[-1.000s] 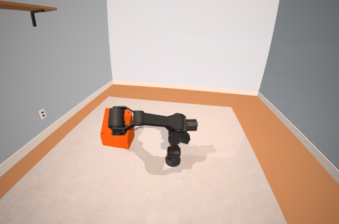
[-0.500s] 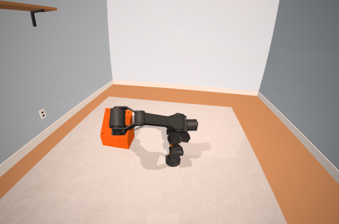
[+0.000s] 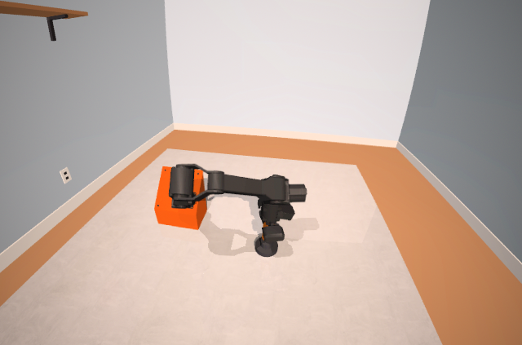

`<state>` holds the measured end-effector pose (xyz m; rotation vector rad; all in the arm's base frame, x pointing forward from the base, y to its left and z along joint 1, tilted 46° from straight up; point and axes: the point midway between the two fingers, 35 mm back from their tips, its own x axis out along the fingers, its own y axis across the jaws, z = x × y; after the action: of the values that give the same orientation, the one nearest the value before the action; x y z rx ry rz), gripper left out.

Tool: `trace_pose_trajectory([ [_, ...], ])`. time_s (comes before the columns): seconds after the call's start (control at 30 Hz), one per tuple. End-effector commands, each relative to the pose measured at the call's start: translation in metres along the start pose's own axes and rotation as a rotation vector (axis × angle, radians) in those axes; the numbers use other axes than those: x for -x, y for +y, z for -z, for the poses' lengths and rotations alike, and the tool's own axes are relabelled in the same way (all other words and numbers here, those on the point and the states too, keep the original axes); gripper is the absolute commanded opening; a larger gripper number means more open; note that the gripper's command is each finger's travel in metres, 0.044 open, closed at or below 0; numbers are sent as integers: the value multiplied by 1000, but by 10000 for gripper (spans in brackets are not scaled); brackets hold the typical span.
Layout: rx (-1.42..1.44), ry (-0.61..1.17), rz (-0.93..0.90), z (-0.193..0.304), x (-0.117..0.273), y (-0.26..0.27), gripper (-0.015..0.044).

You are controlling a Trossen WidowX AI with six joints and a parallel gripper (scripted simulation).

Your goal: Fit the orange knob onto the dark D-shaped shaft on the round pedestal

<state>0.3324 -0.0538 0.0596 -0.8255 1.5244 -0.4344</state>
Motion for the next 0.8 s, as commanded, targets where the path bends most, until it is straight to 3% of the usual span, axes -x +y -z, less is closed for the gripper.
trace_pose_trajectory([
  [0.0, 1, -9, 2, -2, 2, -2, 0],
  [0.77, 1, -9, 2, 4, 0, 3, 0],
])
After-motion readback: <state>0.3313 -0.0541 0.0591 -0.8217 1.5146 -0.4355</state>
